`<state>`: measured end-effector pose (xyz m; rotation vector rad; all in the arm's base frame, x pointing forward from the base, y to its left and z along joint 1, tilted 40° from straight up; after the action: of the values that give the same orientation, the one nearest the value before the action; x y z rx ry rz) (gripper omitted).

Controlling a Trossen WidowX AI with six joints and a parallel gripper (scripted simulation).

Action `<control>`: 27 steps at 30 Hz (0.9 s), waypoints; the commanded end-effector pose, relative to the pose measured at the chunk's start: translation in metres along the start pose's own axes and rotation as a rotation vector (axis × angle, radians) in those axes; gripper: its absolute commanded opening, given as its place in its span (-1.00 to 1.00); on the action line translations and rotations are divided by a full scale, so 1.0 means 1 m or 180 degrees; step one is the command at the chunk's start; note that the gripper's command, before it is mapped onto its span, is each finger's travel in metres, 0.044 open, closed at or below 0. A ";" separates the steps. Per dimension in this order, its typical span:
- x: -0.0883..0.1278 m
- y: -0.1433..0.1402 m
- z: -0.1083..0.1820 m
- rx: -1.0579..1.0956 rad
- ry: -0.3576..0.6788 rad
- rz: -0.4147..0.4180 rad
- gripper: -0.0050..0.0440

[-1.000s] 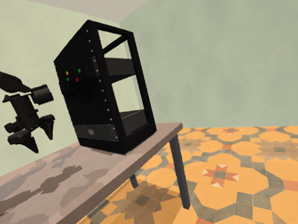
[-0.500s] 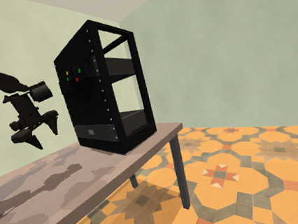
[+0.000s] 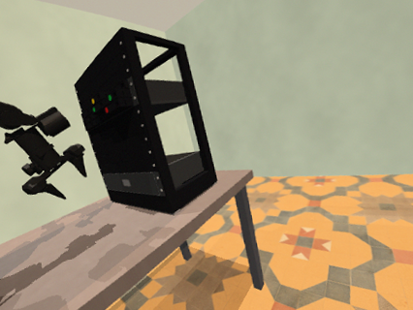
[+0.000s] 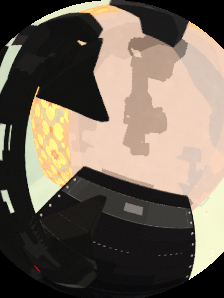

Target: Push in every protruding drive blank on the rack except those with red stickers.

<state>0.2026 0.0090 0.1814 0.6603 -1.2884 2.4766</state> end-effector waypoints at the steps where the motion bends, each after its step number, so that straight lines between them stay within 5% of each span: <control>1: 0.005 -0.013 0.003 -0.0298 0.0110 0.0224 1.00; 27: 0.032 -0.063 0.002 -0.2195 -0.0049 0.1334 1.00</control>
<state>0.2060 0.0398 0.2299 0.3143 -2.1564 2.1328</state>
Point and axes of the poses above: the point midway between the two fingers, 35 mm back from their tips, its own x axis back along the fingers, its own y axis across the jaws, z = x × y, the point moved 2 cm from there along x, back along the fingers, and after that the axes turned 8 degrees about x, right-handed, at the moved point
